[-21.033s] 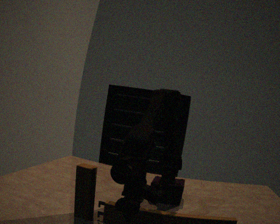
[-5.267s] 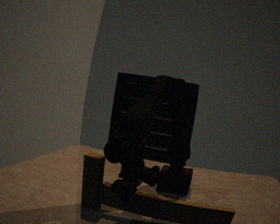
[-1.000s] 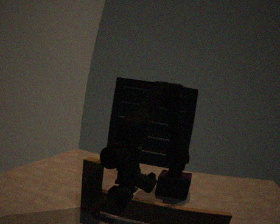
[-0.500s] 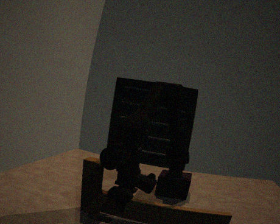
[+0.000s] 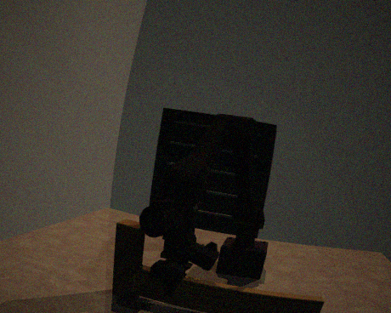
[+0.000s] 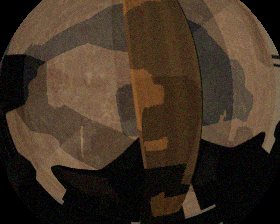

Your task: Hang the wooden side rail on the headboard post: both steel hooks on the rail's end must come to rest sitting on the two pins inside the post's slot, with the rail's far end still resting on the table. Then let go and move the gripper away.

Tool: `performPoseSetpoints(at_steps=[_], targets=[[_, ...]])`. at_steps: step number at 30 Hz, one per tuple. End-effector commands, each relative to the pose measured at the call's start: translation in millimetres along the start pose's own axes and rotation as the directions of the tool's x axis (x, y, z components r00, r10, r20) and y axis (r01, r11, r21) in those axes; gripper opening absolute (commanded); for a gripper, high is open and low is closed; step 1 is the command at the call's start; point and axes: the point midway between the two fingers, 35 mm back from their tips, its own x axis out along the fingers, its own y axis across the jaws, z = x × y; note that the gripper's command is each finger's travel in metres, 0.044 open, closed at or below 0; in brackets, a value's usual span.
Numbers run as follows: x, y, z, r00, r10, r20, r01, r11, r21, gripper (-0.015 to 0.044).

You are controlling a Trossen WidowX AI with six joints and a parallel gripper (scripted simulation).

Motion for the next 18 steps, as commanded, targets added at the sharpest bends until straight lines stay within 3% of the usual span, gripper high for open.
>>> performPoseSetpoints(at_steps=[1,11,15,18], targets=[[0,0,0,1.000,0.000,0.000,0.000,1.000,0.000,0.0053],[0,0,0,1.000,0.000,0.000,0.000,1.000,0.000,0.0315],[-20,-1,0,1.000,-0.002,-0.003,0.002,1.000,0.002,0.0420],[-40,0,0,1.000,-0.004,-0.007,0.004,1.000,0.003,0.0440]])
